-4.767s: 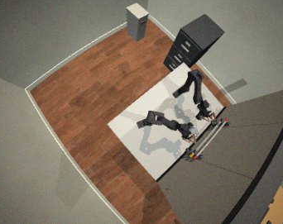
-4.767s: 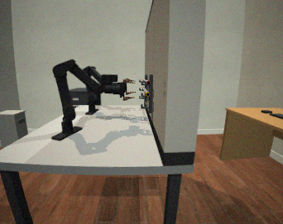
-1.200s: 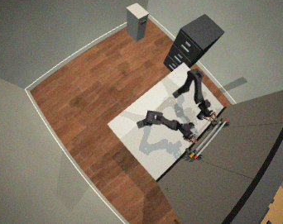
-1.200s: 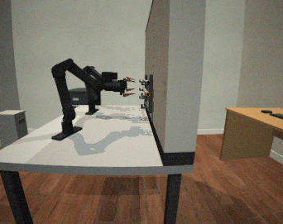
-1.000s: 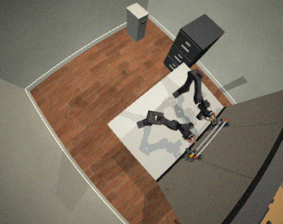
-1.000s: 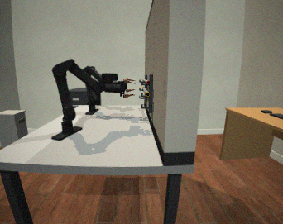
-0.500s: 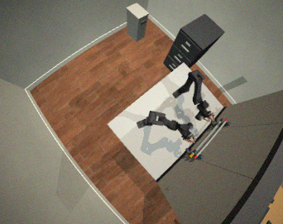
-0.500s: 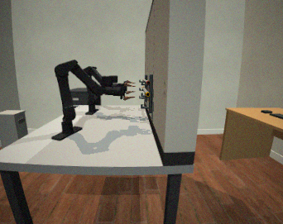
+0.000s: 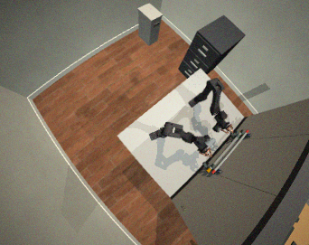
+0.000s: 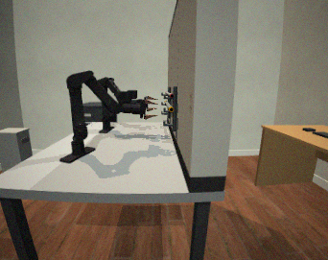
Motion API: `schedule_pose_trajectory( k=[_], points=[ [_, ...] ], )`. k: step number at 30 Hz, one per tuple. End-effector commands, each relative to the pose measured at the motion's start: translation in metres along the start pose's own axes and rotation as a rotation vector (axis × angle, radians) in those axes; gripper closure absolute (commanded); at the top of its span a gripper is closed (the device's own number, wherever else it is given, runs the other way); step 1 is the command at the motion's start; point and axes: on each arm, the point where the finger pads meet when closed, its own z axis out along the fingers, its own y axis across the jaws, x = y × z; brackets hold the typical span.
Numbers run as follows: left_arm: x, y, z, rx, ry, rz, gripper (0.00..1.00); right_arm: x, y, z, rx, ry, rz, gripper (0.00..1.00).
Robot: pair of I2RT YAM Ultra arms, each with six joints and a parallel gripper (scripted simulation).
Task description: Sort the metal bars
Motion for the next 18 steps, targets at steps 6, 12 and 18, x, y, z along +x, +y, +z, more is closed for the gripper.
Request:
schedule_pose_trajectory(
  k=[6,12,18],
  points=[
    [0.002,0.007,0.015,-0.023,0.004,-0.008,0.31,0.000,-0.014,0.014,0.042,-0.002,0.030,0.31],
    [0.002,0.008,0.020,-0.024,0.004,-0.009,0.31,0.000,-0.014,0.020,0.042,-0.002,0.030,0.31],
    [0.002,0.008,0.029,-0.024,0.004,-0.009,0.31,0.000,-0.015,0.028,0.042,-0.002,0.030,0.31]
  ],
)
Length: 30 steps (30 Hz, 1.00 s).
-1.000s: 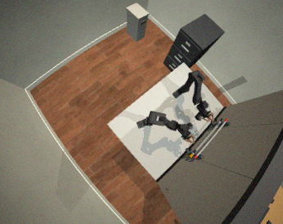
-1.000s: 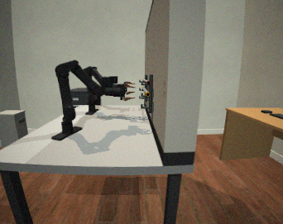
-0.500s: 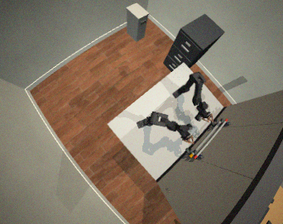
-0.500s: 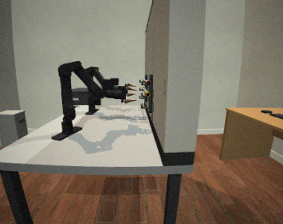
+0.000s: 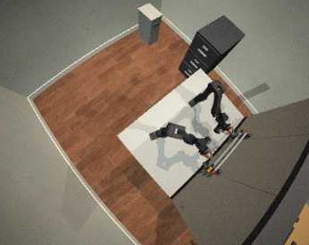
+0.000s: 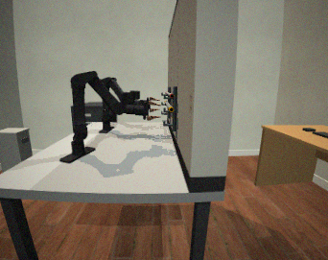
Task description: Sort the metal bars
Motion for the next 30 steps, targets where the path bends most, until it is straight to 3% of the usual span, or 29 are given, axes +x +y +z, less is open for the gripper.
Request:
schedule_pose_trajectory(
  k=[1,30],
  points=[
    [0.002,0.015,0.011,-0.037,0.003,-0.012,0.31,-0.002,-0.022,0.010,0.055,-0.004,0.036,0.31],
    [0.002,0.016,0.045,-0.037,0.003,-0.012,0.31,-0.002,-0.024,0.045,0.055,-0.004,0.036,0.31]
  ],
)
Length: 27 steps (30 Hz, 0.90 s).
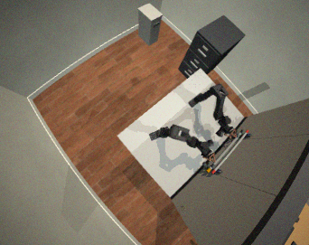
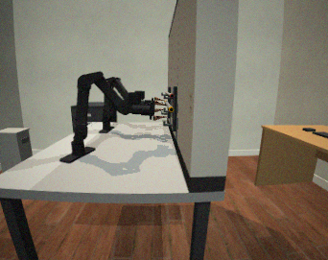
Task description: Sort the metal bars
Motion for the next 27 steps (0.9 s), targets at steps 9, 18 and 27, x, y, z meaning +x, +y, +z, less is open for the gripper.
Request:
schedule_pose_trajectory(
  k=[9,18,27],
  points=[
    [0.003,0.016,0.022,-0.038,0.005,-0.011,0.31,-0.001,-0.022,0.021,0.050,-0.002,0.029,0.31],
    [0.003,0.016,0.024,-0.038,0.005,-0.011,0.38,-0.001,-0.022,0.024,0.050,-0.002,0.029,0.39],
    [0.003,0.016,0.024,-0.038,0.005,-0.011,0.52,-0.001,-0.022,0.024,0.050,-0.002,0.029,0.53]
  ],
)
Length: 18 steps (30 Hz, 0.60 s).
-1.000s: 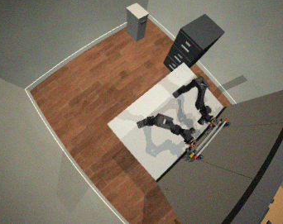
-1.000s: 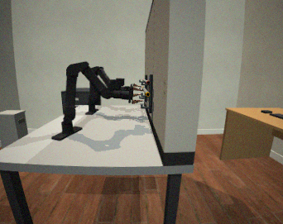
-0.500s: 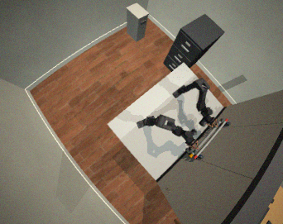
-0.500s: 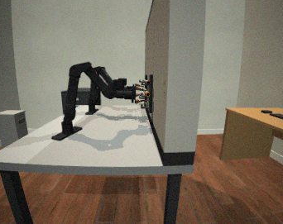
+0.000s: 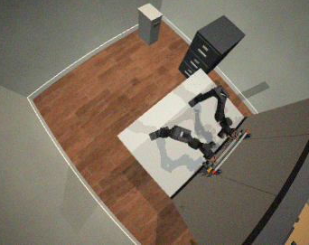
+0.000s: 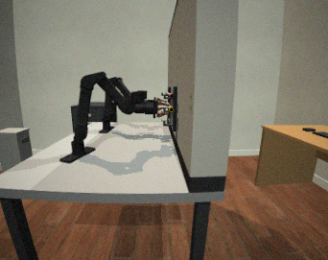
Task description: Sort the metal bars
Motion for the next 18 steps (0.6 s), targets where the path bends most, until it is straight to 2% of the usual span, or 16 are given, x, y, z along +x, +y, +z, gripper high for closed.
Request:
schedule_pose_trajectory(
  k=[1,3,18],
  points=[
    [0.0030,0.0110,0.0065,-0.022,0.006,-0.006,0.54,0.0000,-0.0102,0.0052,0.016,-0.002,0.011,0.54],
    [0.0030,0.0110,0.0065,-0.022,0.006,-0.006,0.54,0.0000,-0.0102,0.0052,0.016,-0.002,0.011,0.54],
    [0.0030,0.0104,0.0064,-0.020,0.006,-0.005,0.77,-0.0001,-0.0103,0.0052,0.016,-0.002,0.011,0.77]
  ],
)
